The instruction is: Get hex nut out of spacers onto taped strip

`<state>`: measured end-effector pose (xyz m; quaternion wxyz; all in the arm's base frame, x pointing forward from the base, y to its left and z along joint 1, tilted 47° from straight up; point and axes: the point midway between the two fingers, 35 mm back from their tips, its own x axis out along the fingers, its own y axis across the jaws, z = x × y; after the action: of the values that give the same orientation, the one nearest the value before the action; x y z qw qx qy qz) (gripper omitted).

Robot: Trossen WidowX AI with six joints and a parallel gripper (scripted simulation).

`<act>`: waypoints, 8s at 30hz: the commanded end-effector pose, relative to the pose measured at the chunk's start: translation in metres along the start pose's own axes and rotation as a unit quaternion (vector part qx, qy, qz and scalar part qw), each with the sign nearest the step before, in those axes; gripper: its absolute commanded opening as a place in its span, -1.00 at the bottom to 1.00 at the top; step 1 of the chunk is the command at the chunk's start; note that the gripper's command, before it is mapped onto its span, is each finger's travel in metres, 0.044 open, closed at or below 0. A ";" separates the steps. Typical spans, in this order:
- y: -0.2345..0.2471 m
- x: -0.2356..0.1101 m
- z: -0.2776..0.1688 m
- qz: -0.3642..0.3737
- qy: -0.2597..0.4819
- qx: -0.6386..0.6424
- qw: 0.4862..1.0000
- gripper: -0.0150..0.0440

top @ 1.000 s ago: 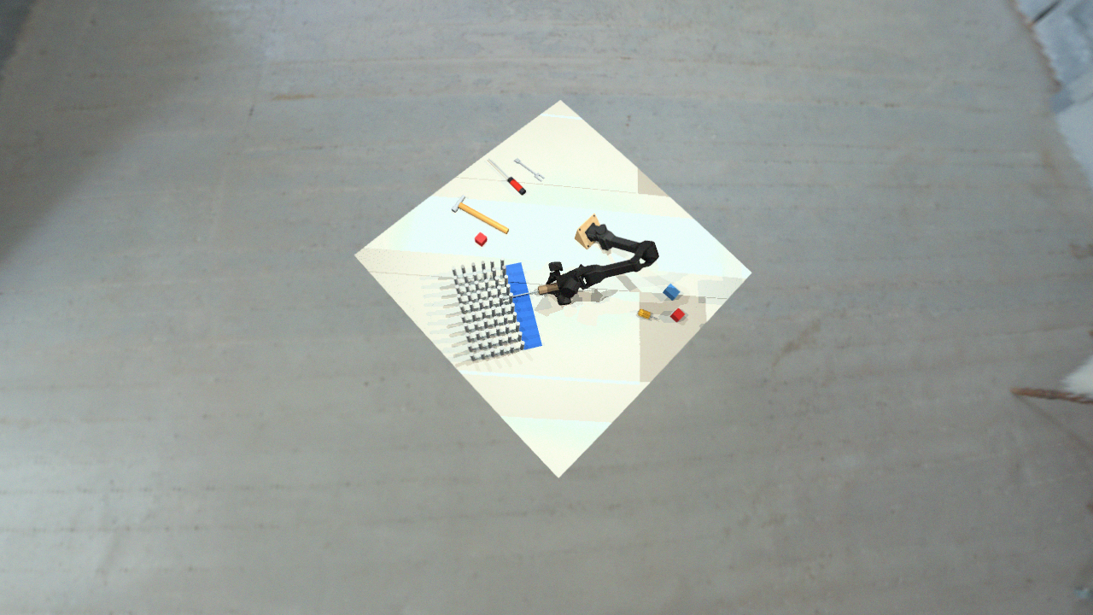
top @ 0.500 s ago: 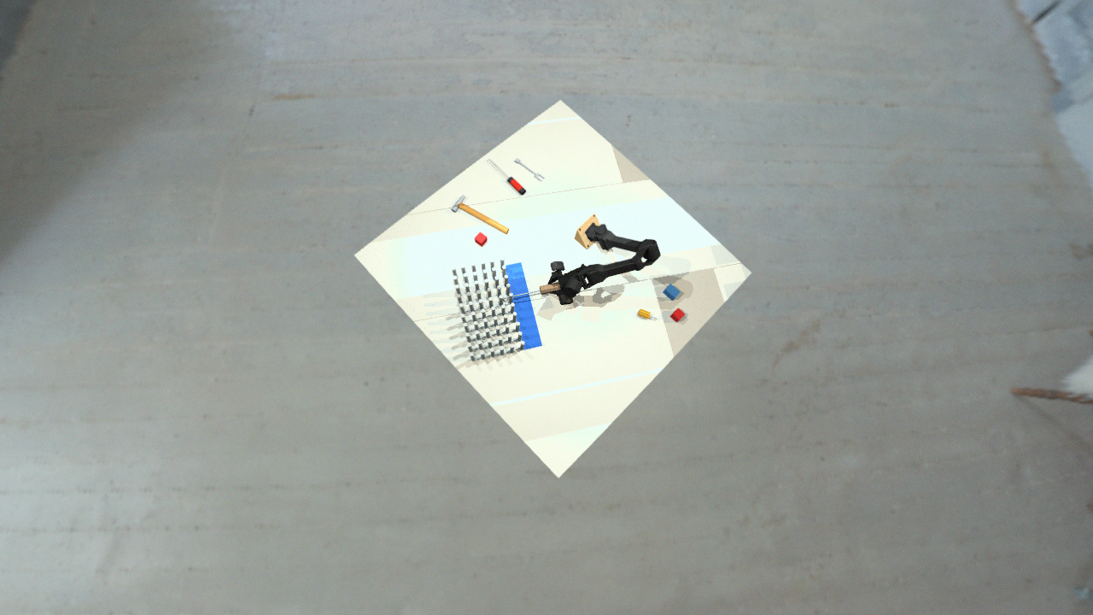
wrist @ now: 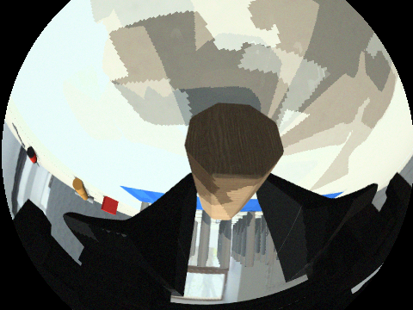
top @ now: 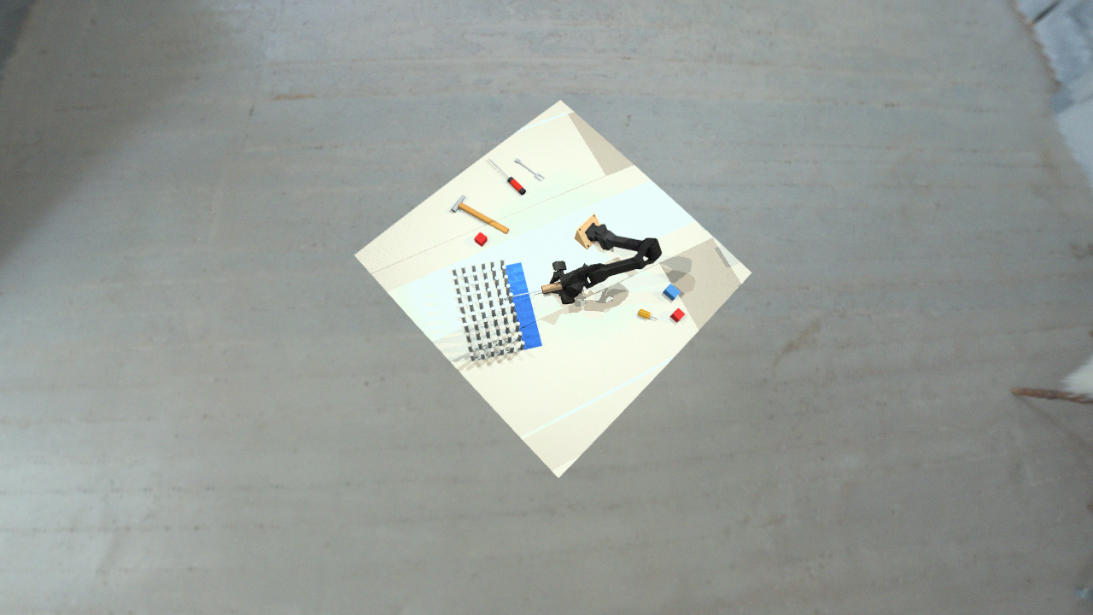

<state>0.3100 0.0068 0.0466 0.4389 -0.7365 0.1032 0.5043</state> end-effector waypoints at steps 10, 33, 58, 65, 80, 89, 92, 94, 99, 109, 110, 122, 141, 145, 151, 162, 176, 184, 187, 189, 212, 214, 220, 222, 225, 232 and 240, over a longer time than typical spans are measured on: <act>0.001 -0.004 0.006 0.002 0.002 0.003 1.000 -0.49; 0.001 -0.011 0.016 0.002 0.002 0.003 1.000 -0.49; 0.000 -0.018 0.026 0.002 0.002 0.003 1.000 -0.49; 0.000 -0.020 0.030 0.002 0.002 0.003 1.000 -0.49; 0.001 -0.025 0.032 0.002 0.001 0.003 1.000 -0.49; 0.000 -0.029 0.027 0.001 0.002 0.002 1.000 -0.49; 0.000 -0.031 0.026 0.001 0.002 0.002 1.000 -0.49; 0.000 -0.032 0.025 0.001 0.002 0.002 1.000 -0.49; 0.000 -0.035 0.022 0.001 0.002 0.001 1.000 -0.49; 0.001 -0.053 0.038 0.001 0.002 0.001 1.000 -0.49; 0.001 -0.055 0.040 0.001 0.002 0.001 1.000 -0.49; 0.004 -0.079 0.036 0.007 0.001 0.002 1.000 -0.49; 0.011 -0.149 -0.018 0.007 0.000 0.000 1.000 -0.49; 0.015 -0.163 -0.026 0.004 0.001 0.001 1.000 -0.49; 0.008 -0.155 -0.021 -0.004 -0.001 0.063 0.998 -0.49; -0.007 -0.162 -0.024 -0.035 -0.010 0.230 0.972 -0.49; -0.025 -0.171 -0.027 -0.069 -0.037 0.433 0.898 -0.49; -0.036 -0.177 -0.029 -0.083 -0.060 0.540 0.836 -0.49; -0.039 -0.179 -0.029 -0.086 -0.069 0.576 0.810 -0.49; -0.042 -0.181 -0.029 -0.088 -0.076 0.599 0.793 -0.49; -0.069 -0.199 -0.032 -0.086 -0.158 0.818 0.547 -0.49; -0.071 -0.201 -0.032 -0.083 -0.165 0.832 0.523 -0.49; -0.079 -0.210 -0.029 -0.072 -0.189 0.874 0.442 -0.49; -0.081 -0.213 -0.028 -0.067 -0.197 0.886 0.413 -0.49; -0.085 -0.218 -0.026 -0.059 -0.209 0.903 0.370 -0.49; -0.091 -0.223 -0.025 -0.042 -0.213 0.934 0.282 -0.49; -0.100 -0.227 -0.018 -0.008 -0.232 0.954 0.188 -0.49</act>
<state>0.2751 -0.0184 0.2877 0.8315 0.3607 0.3877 0.1680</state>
